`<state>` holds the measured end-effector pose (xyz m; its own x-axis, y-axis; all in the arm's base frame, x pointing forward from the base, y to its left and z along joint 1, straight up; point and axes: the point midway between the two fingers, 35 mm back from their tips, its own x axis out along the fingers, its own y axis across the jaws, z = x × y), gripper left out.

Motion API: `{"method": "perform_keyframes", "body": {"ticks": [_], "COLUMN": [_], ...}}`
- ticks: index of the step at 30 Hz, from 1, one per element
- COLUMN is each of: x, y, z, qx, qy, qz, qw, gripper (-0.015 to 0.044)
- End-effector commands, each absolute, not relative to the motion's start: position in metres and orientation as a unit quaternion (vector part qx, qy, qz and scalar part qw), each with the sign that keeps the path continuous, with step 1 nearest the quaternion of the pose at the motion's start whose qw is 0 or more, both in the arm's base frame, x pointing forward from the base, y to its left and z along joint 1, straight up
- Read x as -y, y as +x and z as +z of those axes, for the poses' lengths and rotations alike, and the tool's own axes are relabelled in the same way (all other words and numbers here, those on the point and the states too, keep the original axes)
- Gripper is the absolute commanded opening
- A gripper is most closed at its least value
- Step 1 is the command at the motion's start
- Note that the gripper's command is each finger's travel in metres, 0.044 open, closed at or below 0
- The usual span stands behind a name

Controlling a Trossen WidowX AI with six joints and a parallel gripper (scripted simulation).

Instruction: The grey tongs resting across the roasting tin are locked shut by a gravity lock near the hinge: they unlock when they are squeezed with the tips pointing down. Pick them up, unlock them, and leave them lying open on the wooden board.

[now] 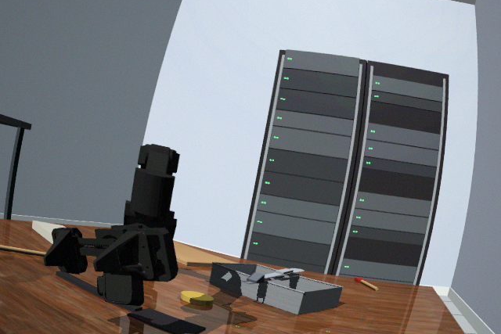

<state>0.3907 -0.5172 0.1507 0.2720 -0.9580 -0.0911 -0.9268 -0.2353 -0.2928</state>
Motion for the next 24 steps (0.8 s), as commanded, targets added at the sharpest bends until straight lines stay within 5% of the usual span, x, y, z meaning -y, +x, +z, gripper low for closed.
{"method": "perform_keyframes", "body": {"ticks": [1, 6, 11, 24], "x": [0.516, 0.481, 0.417, 0.297], "y": [0.392, 0.42, 0.459, 0.498], "z": [0.151, 0.154, 0.158, 0.161], "qx": [-0.599, -0.566, -0.506, -0.411], "qy": [-0.784, -0.776, -0.719, -0.534], "qz": [-0.056, -0.099, -0.161, -0.206], "qw": [0.151, 0.259, 0.449, 0.709], "gripper": [0.0374, 0.026, 0.026, 0.026]}}
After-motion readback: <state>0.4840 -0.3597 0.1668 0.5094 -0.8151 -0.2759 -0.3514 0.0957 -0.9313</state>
